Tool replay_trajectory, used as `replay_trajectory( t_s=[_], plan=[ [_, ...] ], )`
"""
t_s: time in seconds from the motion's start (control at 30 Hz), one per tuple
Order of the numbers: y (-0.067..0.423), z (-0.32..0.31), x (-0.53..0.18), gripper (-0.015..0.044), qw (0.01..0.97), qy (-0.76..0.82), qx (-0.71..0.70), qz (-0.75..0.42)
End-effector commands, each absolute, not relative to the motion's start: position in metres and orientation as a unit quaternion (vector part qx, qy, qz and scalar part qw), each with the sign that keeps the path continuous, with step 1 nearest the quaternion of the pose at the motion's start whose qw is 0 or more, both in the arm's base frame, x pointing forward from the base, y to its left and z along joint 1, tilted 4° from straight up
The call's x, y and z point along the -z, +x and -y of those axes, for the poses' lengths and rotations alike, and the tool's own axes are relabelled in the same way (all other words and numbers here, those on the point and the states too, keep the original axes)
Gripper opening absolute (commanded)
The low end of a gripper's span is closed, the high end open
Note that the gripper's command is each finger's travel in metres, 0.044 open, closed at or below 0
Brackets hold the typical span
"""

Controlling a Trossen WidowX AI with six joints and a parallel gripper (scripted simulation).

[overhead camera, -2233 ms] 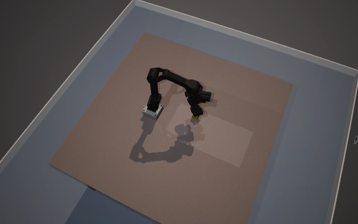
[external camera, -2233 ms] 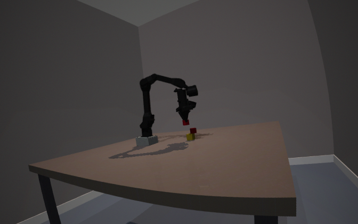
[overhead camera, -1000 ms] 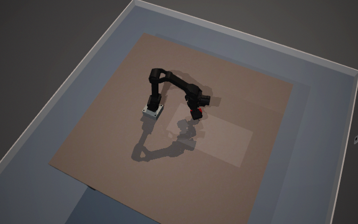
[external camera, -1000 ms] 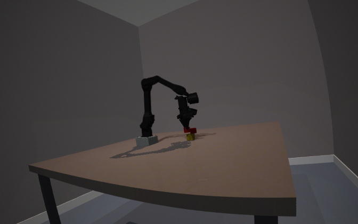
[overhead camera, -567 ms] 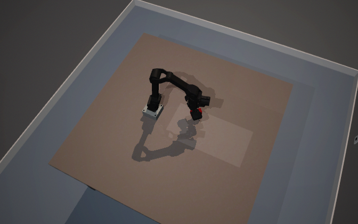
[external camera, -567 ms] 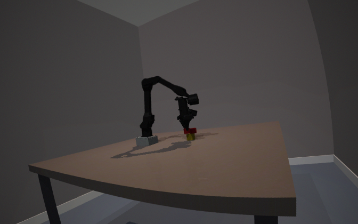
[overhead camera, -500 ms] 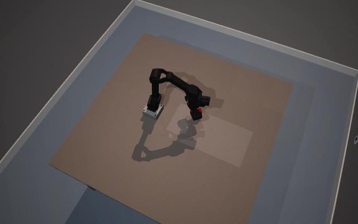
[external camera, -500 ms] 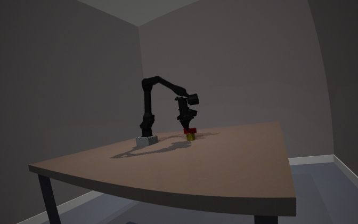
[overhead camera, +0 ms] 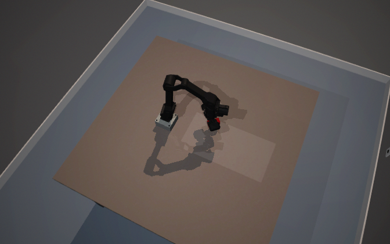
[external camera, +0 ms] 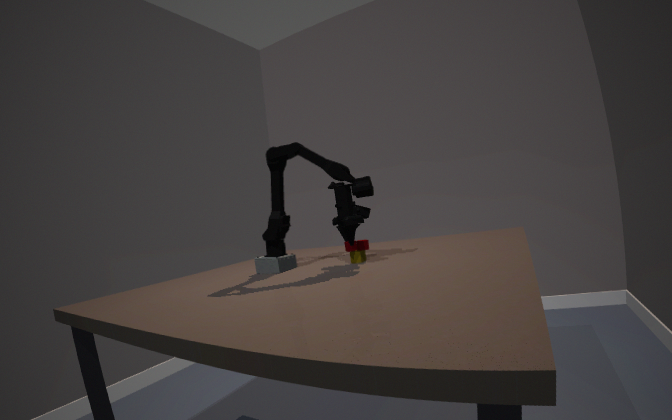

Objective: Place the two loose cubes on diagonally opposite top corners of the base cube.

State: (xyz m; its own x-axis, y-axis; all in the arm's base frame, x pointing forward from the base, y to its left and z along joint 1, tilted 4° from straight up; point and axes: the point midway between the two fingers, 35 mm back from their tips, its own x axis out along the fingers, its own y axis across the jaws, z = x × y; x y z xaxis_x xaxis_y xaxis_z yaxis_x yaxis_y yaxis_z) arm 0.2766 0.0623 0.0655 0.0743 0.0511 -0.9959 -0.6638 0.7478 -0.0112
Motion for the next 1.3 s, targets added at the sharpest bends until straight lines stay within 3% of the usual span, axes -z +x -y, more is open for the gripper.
replay_trajectory(
  t_s=[0.0,0.17,0.3,1.27],
  plan=[
    [0.277,-0.062,-0.064,0.0105,0.690,-0.245,-0.258,-0.630],
    [0.277,-0.062,-0.064,0.0105,0.690,-0.245,-0.258,-0.630],
    [0.277,-0.062,-0.064,0.0205,0.690,-0.245,-0.258,-0.630],
    [0.275,-0.061,-0.095,0.0205,0.691,-0.244,-0.258,-0.629]
  ],
)
